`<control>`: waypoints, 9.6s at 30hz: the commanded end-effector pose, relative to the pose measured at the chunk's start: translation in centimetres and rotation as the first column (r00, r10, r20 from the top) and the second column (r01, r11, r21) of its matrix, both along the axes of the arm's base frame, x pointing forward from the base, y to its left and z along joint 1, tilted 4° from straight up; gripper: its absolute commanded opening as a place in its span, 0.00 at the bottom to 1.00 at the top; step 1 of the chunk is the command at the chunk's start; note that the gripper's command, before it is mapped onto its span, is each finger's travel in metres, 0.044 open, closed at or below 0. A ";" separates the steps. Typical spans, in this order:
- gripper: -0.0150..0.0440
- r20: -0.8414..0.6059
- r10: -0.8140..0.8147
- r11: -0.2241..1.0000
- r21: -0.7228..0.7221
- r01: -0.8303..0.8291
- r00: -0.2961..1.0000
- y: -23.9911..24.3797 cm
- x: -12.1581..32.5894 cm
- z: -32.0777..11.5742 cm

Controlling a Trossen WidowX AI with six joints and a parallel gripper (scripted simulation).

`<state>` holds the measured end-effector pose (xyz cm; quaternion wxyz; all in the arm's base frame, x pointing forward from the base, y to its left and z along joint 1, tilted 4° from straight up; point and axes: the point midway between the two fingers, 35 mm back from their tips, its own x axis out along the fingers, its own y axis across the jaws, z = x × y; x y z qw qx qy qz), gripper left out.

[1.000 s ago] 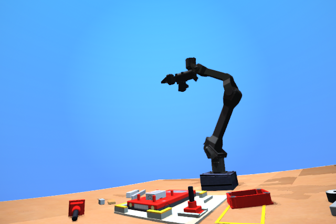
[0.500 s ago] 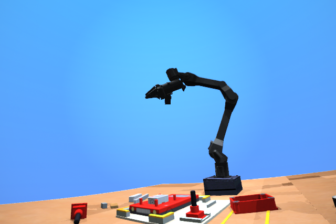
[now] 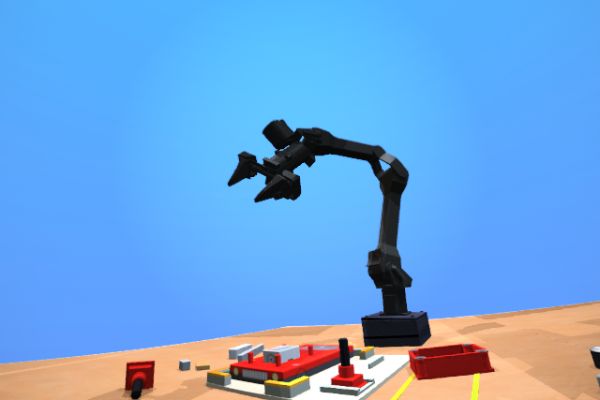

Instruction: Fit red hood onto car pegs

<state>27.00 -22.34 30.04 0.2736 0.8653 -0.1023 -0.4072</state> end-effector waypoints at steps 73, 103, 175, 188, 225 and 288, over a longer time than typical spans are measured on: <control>1.00 -0.594 0.785 0.076 0.374 -0.924 -0.176 34.3 -0.6 -24.5; 1.00 -0.594 0.785 0.076 0.374 -0.924 -0.176 34.5 -0.7 -27.0; 0.25 -0.592 0.786 0.072 0.377 -0.923 -0.180 34.5 -0.7 -27.8; 0.25 -0.592 0.786 0.072 0.377 -0.923 -0.180 34.2 -0.8 -23.6; 0.25 -0.620 0.569 -0.420 0.345 -0.839 -0.540 34.0 -1.0 -21.4; 0.25 -0.706 -0.499 -0.862 0.345 0.371 -0.503 33.9 -1.1 -21.4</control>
